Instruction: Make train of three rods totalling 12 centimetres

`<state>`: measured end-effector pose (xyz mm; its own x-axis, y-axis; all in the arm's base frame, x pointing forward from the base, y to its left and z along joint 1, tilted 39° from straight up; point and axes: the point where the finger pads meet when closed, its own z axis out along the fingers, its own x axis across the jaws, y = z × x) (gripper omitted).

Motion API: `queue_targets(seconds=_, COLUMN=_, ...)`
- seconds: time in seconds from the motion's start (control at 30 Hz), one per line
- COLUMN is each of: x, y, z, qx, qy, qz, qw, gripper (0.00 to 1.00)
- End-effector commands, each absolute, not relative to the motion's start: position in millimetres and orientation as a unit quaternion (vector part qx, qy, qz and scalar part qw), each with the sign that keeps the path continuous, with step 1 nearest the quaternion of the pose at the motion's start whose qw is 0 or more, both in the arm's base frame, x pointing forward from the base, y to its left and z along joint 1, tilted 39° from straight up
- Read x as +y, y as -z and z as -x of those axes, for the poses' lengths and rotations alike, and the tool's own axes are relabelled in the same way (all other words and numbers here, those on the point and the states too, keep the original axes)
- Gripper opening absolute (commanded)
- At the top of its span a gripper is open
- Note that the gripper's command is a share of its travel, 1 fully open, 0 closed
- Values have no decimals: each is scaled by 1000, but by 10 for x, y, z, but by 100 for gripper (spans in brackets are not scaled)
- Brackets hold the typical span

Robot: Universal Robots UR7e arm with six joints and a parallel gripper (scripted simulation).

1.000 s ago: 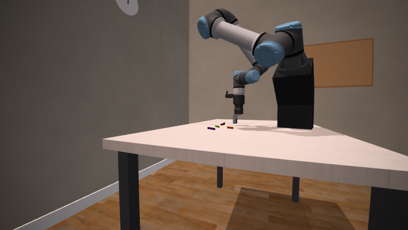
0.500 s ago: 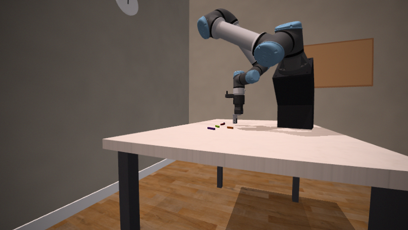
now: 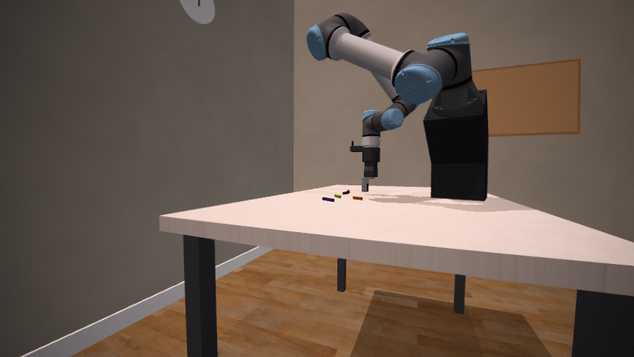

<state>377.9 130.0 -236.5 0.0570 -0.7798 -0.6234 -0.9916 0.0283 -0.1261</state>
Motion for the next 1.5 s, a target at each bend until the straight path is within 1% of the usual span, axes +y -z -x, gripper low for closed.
queue_targets(seconds=0.0, x=1296, y=2363, z=-3783, qx=660, qy=-189, qz=671, qw=280, gripper=40)
queue_targets(seconds=1.47, x=1371, y=2455, z=-3798, qx=660, qy=-189, qz=671, qw=280, gripper=40)
